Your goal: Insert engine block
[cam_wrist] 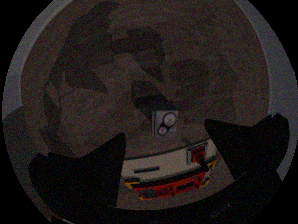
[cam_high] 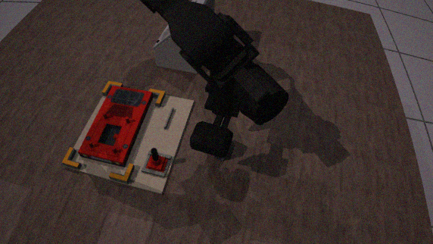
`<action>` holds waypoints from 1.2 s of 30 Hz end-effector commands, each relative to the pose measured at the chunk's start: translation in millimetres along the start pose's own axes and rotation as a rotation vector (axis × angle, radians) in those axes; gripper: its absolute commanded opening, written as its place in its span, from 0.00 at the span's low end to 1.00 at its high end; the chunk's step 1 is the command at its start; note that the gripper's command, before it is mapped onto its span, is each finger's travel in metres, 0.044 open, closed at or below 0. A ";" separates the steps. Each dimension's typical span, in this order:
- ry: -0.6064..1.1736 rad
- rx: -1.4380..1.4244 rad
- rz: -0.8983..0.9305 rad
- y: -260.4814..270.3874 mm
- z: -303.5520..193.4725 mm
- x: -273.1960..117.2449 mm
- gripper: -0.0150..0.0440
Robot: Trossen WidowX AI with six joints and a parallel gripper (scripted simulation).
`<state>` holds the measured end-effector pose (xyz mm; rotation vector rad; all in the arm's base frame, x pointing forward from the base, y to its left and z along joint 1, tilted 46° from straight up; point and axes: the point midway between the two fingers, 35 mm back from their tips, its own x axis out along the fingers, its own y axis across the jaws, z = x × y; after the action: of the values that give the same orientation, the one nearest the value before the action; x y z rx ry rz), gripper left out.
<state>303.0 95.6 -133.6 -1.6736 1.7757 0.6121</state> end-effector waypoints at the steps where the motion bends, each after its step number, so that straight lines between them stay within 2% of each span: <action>1: -0.003 0.125 0.004 0.1 0.1 -1.4 1.00; 36: 0.002 1.341 0.008 0.0 0.1 -11.7 1.00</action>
<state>303.3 103.0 -126.2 -0.7631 1.5663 -0.4731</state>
